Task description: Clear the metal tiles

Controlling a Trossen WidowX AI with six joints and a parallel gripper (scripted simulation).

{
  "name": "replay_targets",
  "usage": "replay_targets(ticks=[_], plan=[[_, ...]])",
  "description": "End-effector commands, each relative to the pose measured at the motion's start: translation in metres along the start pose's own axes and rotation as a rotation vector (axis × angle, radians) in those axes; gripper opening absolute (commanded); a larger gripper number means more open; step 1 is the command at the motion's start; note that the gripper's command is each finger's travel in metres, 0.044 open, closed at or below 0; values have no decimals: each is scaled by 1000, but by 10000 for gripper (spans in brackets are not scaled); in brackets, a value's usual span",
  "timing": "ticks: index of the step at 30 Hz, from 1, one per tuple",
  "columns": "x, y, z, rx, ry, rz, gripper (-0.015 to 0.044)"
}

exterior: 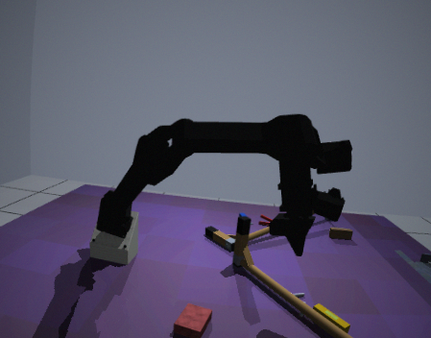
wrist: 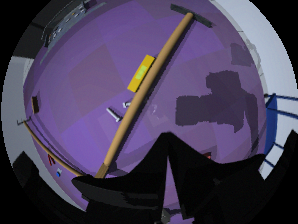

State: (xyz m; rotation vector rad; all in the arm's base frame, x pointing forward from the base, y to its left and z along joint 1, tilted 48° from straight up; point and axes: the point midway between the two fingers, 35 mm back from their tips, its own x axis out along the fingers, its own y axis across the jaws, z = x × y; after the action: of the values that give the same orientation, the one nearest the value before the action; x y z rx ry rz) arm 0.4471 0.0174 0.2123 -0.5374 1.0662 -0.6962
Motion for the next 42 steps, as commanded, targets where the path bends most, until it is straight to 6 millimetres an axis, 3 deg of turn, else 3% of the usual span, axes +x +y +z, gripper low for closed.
replay_targets(ticks=[1, 42], plan=[[5, 0, -1, 10, 3, -5, 0], [91, 5, -11, 39, 7, -3, 0]])
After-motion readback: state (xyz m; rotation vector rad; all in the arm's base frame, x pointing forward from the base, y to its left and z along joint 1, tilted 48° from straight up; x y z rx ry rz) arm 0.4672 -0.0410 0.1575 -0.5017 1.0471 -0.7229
